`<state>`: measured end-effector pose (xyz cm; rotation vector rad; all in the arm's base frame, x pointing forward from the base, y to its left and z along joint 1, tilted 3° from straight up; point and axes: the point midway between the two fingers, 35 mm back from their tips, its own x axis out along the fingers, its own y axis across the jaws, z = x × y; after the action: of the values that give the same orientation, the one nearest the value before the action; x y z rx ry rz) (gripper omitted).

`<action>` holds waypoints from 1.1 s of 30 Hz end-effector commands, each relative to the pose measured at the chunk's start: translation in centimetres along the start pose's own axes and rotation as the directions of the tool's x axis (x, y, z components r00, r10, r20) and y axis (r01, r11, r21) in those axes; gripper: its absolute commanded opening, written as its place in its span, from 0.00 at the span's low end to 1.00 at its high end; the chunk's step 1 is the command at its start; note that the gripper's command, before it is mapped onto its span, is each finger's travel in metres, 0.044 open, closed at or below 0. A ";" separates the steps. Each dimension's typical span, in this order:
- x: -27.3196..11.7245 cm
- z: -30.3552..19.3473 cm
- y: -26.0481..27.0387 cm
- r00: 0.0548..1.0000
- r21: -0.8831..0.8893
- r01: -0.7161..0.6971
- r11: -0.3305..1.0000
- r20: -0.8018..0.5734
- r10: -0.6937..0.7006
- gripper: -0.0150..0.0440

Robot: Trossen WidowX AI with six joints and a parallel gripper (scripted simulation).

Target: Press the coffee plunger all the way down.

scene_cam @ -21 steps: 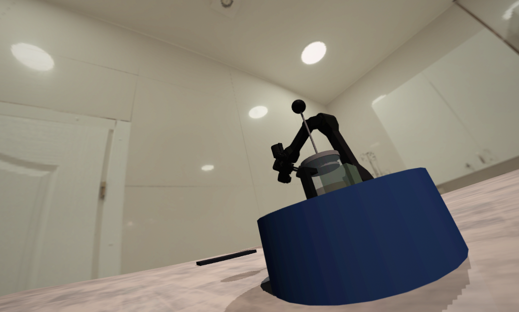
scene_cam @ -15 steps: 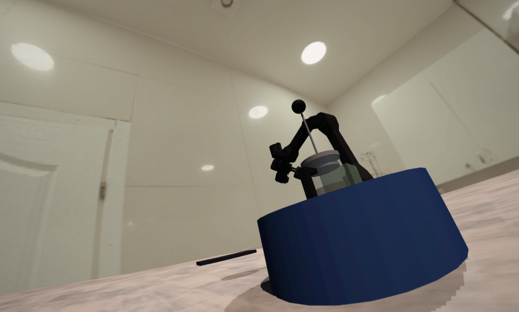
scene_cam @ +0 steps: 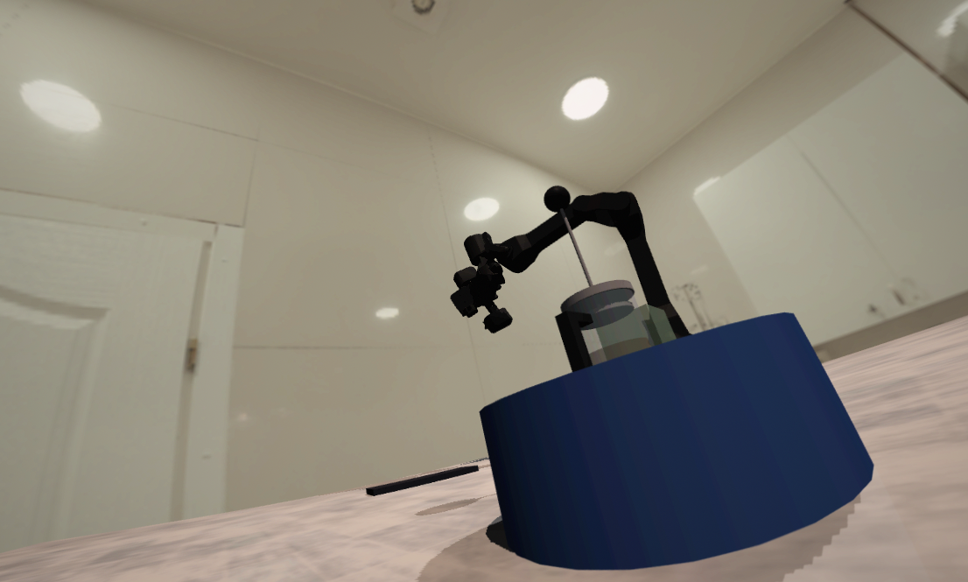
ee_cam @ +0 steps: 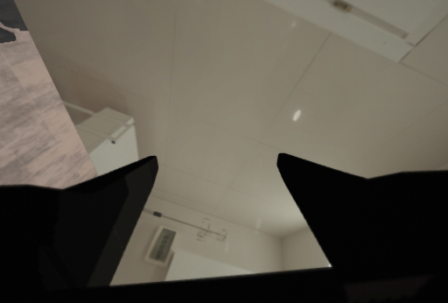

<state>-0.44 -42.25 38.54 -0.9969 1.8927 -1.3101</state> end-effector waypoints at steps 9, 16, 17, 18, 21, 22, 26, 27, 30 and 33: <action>-16.9 11.1 -2.3 0.788 0.344 -0.197 0.918 0.613 -0.060 1.00; -27.9 13.1 -1.5 0.503 0.318 -0.493 0.810 0.864 -0.033 1.00; -29.5 13.2 -1.2 0.455 0.296 -0.534 0.792 0.890 -0.025 1.00; -31.1 13.1 -0.9 0.406 0.269 -0.575 0.773 0.914 -0.016 1.00; -35.8 12.4 0.1 0.250 0.164 -0.679 0.715 0.968 0.016 1.00; -37.3 11.9 0.5 0.196 0.121 -0.709 0.695 0.980 0.029 1.00; -43.1 9.7 2.4 -0.022 -0.076 -0.812 0.579 0.995 0.099 1.00; -44.4 9.0 3.0 -0.074 -0.127 -0.827 0.547 0.990 0.119 1.00; -47.7 6.4 4.6 -0.219 -0.278 -0.850 0.447 0.959 0.180 1.00; -50.3 3.4 6.4 -0.349 -0.417 -0.843 0.339 0.904 0.246 1.00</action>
<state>29.22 -5.67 35.70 -0.3051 0.5131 -0.2423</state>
